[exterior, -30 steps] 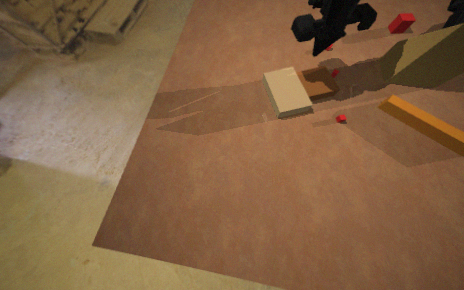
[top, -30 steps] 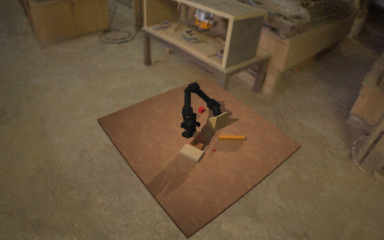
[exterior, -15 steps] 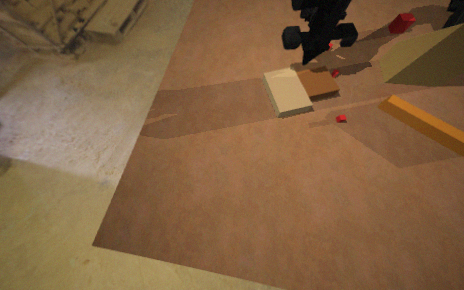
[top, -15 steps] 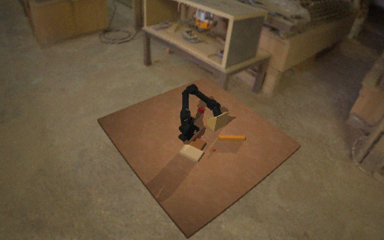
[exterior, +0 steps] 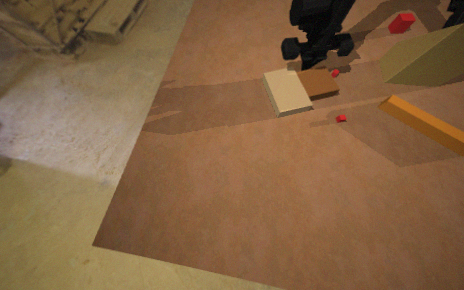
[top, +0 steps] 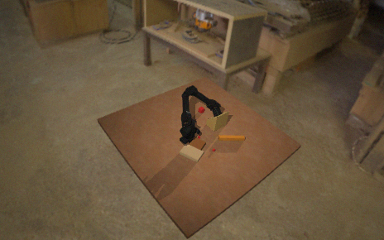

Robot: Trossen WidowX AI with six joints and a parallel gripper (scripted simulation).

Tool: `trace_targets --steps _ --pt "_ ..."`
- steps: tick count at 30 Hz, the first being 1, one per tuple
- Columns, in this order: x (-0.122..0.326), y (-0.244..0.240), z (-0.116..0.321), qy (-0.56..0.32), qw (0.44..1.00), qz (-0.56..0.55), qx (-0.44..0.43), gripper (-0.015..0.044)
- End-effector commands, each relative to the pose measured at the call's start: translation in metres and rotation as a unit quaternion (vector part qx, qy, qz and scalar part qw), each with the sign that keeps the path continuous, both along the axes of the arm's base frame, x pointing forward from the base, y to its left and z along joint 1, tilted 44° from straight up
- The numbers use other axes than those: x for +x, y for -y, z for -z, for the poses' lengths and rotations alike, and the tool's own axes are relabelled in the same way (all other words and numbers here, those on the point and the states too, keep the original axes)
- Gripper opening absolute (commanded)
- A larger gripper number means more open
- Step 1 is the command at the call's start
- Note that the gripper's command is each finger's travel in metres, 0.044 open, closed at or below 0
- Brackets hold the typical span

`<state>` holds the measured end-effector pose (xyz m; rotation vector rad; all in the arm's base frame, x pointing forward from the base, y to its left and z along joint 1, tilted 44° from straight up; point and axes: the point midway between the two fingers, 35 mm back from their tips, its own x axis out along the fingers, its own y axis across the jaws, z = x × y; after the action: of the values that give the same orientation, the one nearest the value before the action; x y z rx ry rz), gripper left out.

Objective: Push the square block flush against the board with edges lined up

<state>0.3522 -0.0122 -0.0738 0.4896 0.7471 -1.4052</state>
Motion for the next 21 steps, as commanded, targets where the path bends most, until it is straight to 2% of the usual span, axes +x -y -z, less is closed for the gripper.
trace_targets --steps 1,21 --pt "0.0 -0.005 0.005 0.003 1.0 0.001 0.0 0.0" --pt "-0.006 -0.027 0.026 0.003 1.0 0.001 0.001 0.0"
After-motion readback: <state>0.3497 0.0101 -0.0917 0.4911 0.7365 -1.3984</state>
